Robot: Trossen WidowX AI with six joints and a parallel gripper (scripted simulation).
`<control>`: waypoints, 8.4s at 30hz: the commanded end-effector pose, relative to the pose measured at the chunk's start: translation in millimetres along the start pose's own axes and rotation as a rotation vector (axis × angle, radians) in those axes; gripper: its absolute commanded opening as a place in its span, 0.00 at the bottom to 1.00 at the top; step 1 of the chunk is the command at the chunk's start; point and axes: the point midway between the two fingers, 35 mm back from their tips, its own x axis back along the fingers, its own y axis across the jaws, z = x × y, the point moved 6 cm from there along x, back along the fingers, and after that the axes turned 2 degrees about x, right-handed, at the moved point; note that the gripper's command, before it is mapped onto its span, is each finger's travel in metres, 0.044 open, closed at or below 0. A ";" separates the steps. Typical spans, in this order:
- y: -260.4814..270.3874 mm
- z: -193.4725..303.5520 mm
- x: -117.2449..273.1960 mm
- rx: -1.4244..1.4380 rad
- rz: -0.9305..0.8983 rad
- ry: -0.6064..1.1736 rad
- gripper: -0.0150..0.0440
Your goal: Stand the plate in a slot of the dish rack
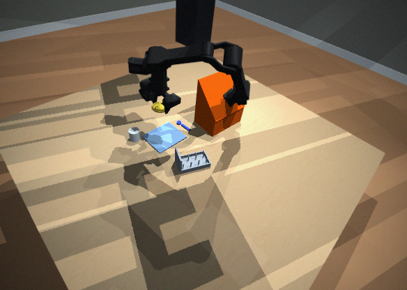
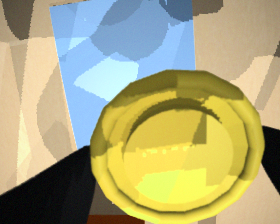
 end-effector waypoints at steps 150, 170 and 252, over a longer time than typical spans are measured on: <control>266.2 82.2 -119.3 -0.699 0.696 -1.125 0.25; 291.5 110.0 -129.6 -0.420 0.463 -1.439 0.25; 274.1 86.5 -175.8 -0.372 0.357 -1.512 0.57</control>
